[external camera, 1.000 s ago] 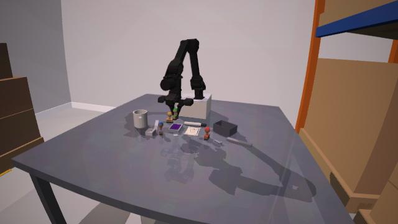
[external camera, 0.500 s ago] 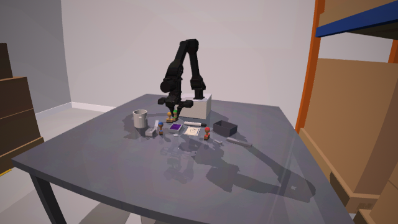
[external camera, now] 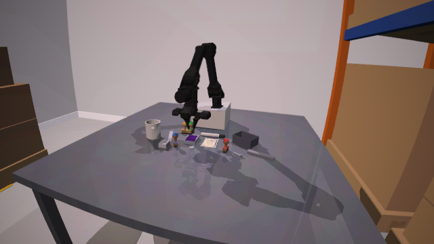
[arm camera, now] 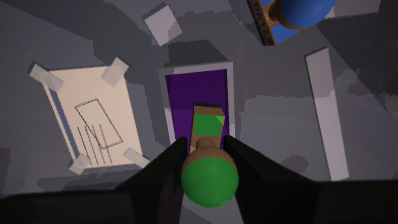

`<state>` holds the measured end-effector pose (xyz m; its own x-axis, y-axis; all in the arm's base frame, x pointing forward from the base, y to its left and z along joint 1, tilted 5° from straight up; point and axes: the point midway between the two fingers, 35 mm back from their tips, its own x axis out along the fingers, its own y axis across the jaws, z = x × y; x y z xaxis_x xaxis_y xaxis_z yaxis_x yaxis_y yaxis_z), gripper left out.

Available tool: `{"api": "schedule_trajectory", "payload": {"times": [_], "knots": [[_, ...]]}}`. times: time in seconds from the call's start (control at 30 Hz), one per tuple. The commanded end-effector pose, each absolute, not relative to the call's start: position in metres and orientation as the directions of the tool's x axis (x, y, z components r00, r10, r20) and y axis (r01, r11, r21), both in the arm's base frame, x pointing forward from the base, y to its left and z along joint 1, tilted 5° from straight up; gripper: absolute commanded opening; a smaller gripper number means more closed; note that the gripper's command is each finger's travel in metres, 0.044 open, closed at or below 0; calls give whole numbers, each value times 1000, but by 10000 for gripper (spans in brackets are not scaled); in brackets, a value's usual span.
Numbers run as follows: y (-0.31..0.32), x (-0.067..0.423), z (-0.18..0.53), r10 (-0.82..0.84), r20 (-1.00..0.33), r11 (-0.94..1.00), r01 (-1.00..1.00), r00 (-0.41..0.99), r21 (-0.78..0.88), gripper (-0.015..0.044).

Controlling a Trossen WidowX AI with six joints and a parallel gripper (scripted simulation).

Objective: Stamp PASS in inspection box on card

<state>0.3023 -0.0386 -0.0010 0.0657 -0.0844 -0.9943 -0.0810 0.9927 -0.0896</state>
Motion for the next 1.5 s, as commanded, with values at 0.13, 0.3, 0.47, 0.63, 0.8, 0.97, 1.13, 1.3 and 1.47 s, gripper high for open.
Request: {"api": "schedule_trajectory", "payload": {"times": [0.13, 0.3, 0.47, 0.63, 0.8, 0.97, 1.13, 1.3, 1.47], "knots": [[-39, 302, -8, -81, -995, 992, -87, 63, -87, 0], [-39, 302, -11, -81, -995, 992, -87, 63, -87, 0], [-39, 302, -14, -81, -995, 992, -86, 63, -87, 0], [-39, 302, -17, -81, -995, 993, -86, 63, -87, 0], [-40, 302, -21, -81, -995, 993, -85, 63, -87, 0], [-40, 302, -24, -82, -995, 993, -85, 63, -87, 0], [-40, 302, -27, -82, -995, 993, -85, 63, -87, 0], [-40, 302, -27, -82, -995, 993, -83, 63, -87, 0], [-40, 302, -28, -82, -995, 993, -78, 63, -86, 0]]}}
